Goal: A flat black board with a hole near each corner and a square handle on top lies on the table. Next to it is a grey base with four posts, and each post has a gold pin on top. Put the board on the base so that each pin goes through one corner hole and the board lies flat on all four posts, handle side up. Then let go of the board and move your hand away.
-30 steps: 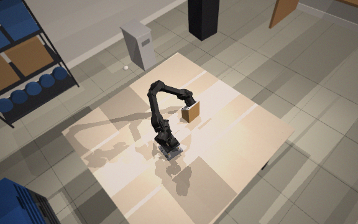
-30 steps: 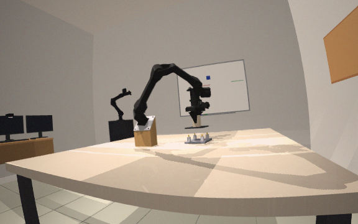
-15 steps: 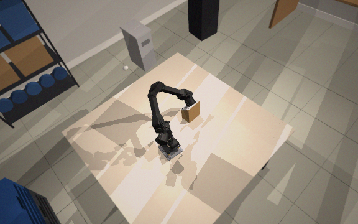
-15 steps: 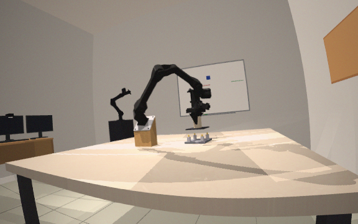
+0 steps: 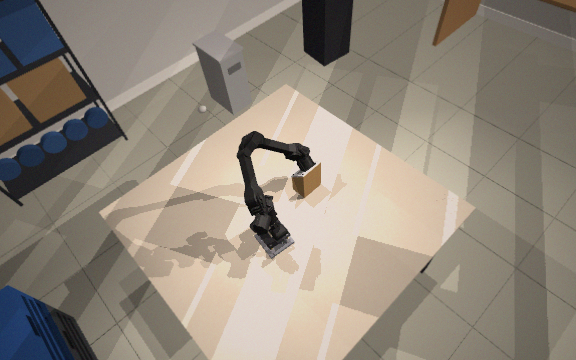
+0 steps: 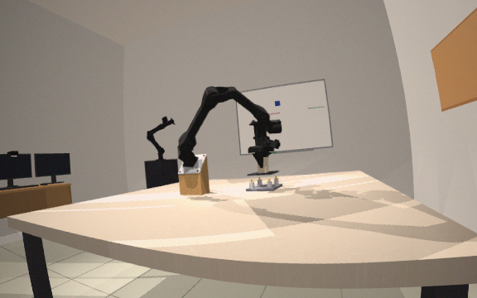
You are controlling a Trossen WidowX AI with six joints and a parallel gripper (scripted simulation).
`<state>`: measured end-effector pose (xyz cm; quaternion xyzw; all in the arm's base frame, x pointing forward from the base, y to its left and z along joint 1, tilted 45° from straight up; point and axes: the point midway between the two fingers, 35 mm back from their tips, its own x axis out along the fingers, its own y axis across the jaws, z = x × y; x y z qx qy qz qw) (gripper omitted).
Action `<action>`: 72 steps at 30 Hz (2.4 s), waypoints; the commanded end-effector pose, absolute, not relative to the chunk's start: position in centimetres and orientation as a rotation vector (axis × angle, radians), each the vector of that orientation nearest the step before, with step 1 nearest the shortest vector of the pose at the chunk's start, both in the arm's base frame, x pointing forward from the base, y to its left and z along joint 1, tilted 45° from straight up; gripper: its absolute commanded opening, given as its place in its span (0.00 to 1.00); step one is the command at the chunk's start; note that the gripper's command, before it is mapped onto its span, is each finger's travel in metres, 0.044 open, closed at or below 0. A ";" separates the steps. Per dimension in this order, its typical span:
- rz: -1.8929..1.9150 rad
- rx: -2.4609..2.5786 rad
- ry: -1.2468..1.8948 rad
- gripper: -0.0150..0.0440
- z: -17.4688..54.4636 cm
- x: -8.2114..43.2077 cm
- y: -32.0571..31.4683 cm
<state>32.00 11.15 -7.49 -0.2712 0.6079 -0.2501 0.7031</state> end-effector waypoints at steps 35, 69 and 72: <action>-0.548 -0.613 1.356 0.25 -8.5 32.0 10.1; -0.553 -0.601 1.355 0.61 -9.0 32.3 9.7; -0.553 -0.601 1.355 0.74 -9.0 32.3 9.7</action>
